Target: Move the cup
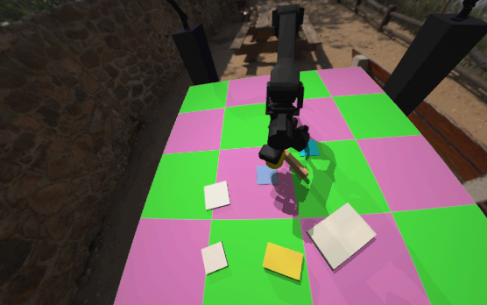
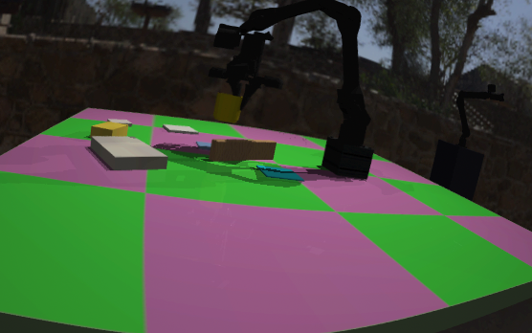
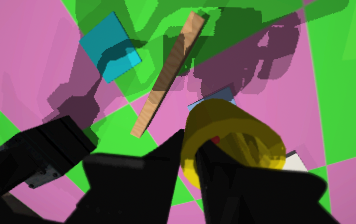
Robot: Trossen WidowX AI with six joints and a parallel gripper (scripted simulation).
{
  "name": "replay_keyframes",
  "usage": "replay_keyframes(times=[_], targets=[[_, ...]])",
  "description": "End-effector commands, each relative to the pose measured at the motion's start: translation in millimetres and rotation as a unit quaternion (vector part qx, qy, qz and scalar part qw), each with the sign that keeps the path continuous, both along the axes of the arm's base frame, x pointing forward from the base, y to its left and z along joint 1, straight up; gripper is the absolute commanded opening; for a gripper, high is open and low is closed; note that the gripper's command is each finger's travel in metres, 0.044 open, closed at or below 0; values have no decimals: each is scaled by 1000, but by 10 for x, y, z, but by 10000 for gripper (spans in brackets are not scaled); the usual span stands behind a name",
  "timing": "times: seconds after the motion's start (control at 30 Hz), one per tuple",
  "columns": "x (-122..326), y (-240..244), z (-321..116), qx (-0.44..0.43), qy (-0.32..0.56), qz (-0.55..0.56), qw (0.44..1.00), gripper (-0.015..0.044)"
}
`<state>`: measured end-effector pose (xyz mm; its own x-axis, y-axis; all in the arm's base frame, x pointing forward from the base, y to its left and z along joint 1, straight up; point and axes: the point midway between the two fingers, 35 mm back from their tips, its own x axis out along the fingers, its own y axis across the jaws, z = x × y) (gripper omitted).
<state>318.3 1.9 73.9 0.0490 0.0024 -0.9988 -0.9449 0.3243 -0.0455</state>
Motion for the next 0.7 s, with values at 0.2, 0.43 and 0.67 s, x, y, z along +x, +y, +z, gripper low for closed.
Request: replay_keyframes(times=[0.2,0.43,0.67], targets=[[-193,214,-12,2,6,-2,1000,0],[-295,349,-1,3,7,-2,1000,0],[-394,479,8,3,7,-2,1000,0]])
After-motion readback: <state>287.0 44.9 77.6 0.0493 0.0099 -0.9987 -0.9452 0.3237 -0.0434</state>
